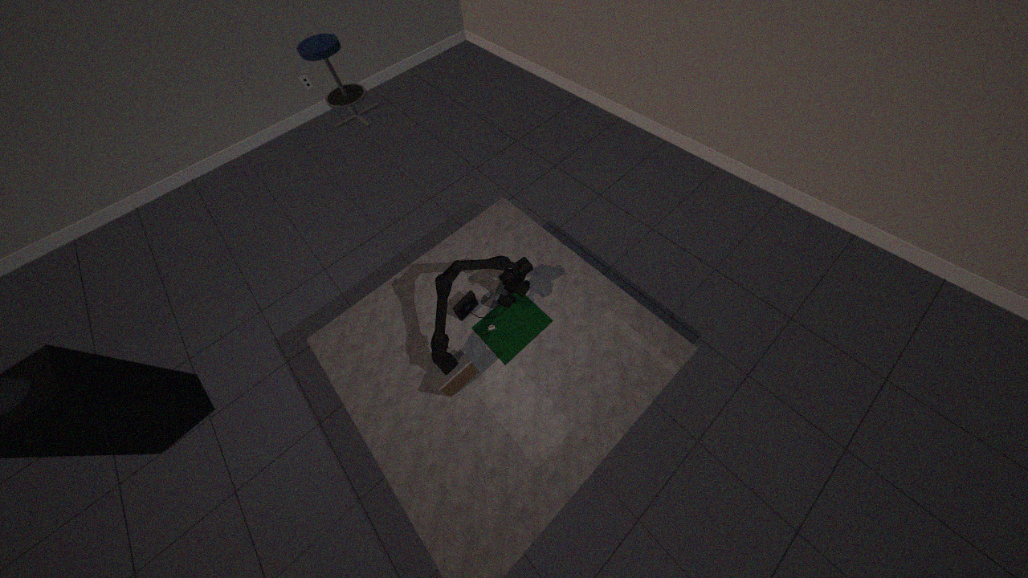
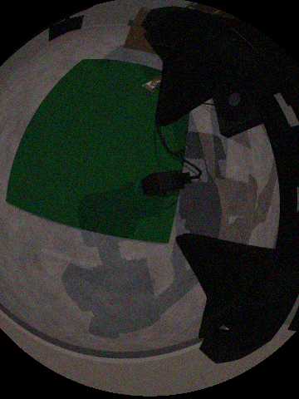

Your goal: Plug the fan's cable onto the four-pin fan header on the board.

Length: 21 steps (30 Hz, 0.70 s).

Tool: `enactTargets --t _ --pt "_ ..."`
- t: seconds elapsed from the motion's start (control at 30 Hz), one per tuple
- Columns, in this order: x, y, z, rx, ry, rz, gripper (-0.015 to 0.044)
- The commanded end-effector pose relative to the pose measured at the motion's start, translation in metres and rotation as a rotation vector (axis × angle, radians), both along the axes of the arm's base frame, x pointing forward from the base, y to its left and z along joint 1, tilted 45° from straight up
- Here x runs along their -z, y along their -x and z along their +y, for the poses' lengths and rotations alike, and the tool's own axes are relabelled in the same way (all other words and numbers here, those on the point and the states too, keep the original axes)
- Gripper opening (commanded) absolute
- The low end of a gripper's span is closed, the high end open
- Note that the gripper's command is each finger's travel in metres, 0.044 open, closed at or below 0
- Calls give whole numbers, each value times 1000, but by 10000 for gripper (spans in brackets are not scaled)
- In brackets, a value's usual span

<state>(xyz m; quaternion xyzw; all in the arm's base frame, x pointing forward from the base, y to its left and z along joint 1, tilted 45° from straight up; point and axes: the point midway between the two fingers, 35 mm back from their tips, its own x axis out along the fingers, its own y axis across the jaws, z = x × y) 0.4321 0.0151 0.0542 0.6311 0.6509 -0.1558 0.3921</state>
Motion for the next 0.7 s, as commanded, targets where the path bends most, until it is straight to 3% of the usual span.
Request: enactTargets --t 0.0,0.67 --pt "3 -1 3 9 -5 -1 440" --pt "25 -5 26 9 -6 -1 440"
